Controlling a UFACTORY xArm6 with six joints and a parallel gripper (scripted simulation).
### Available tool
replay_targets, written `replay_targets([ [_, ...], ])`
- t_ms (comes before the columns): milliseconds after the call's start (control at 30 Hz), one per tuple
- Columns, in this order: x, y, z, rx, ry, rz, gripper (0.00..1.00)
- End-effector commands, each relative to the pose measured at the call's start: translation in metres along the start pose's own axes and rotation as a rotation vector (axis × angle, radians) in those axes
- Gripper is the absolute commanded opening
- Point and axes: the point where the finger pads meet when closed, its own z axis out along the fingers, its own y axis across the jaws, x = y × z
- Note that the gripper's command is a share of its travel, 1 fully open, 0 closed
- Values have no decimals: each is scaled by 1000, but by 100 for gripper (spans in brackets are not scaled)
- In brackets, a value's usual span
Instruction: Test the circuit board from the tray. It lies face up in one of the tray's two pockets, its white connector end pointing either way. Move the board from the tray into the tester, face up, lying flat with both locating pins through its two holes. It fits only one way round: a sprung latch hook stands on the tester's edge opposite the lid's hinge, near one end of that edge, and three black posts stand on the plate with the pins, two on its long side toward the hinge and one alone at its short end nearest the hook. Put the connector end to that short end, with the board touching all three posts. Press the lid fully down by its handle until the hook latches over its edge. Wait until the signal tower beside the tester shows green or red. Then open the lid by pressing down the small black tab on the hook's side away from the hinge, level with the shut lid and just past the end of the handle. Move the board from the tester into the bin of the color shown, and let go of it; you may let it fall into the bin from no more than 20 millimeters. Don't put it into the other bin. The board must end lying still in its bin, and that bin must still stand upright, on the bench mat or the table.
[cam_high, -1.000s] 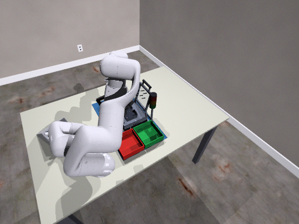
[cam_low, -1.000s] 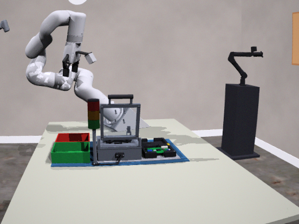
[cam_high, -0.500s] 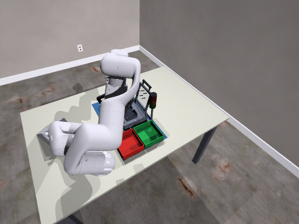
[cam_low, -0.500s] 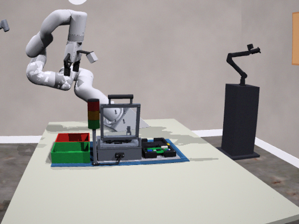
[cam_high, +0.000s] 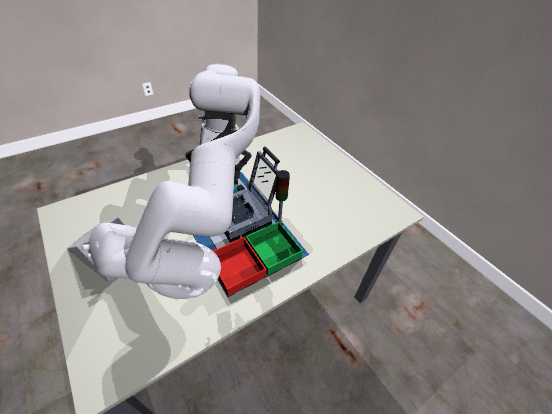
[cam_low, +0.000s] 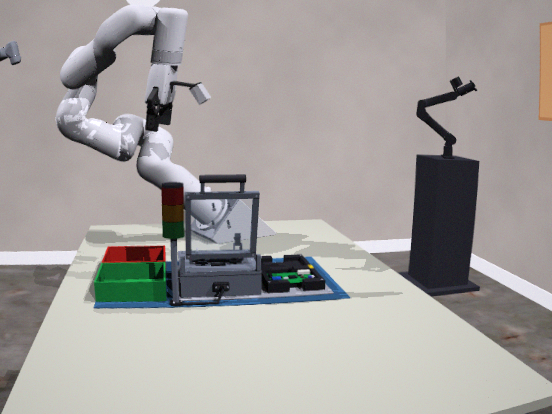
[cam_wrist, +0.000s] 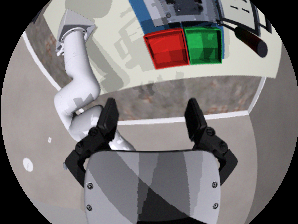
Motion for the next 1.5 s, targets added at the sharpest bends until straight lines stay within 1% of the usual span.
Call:
replay_targets([
  [0, 39, 12, -15, -17, 16, -32, 100],
  [300, 93, 24, -28, -44, 38, -81, 100],
  [367, 93, 24, -28, -44, 38, -81, 100],
  [400, 111, 27, -32, -52, 46, -97, 100],
  [733, 170, 36, -37, -80, 68, -152, 100],
  [867, 195, 40, -38, -91, 78, -176, 100],
  [933, 195, 40, -38, -91, 78, -176, 100],
  [967, 214, 41, -37, -99, 84, -193, 100],
  [1433, 299, 47, -28, -135, 115, -277, 100],
  [1467, 299, 47, -28, -135, 115, -277, 100],
])
